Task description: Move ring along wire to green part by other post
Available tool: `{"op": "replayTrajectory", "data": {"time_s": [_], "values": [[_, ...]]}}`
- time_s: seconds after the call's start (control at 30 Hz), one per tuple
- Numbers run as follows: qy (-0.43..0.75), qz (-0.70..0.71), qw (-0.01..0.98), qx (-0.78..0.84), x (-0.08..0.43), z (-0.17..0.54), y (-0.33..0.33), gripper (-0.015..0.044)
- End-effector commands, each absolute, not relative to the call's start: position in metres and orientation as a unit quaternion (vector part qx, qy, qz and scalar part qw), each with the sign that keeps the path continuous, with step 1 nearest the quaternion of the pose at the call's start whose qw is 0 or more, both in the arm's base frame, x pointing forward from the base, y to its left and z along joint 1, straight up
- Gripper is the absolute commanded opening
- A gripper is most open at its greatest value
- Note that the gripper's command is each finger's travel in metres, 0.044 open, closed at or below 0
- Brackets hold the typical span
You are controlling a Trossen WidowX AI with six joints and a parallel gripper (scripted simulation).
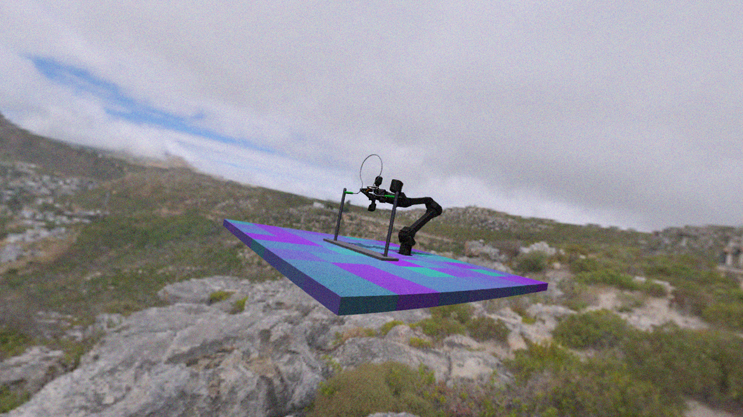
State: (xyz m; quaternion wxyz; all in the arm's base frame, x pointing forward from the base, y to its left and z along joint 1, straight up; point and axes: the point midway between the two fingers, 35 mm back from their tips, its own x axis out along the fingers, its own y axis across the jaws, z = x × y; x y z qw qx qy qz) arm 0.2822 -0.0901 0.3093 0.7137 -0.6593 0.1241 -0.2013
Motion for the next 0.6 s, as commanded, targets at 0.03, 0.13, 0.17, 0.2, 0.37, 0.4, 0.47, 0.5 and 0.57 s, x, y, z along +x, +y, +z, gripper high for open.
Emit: {"op": "replayTrajectory", "data": {"time_s": [0.03, 0.13, 0.17, 0.2, 0.37, 0.4, 0.47, 0.5, 0.57], "values": [[0.142, -0.190, 0.758, -0.607, 0.282, 0.287, -0.087, -0.0150], [0.151, -0.183, 0.780, -0.579, 0.282, 0.276, -0.084, -0.0150], [0.154, -0.180, 0.787, -0.569, 0.282, 0.273, -0.083, -0.0150], [0.157, -0.178, 0.794, -0.559, 0.282, 0.269, -0.081, -0.0150], [0.170, -0.164, 0.828, -0.509, 0.281, 0.251, -0.073, -0.0150], [0.173, -0.161, 0.834, -0.499, 0.281, 0.248, -0.072, -0.0150], [0.178, -0.156, 0.846, -0.478, 0.281, 0.241, -0.068, -0.0150], [0.180, -0.153, 0.852, -0.468, 0.281, 0.238, -0.065, -0.0150], [0.185, -0.147, 0.863, -0.446, 0.281, 0.232, -0.061, -0.0150]]}}
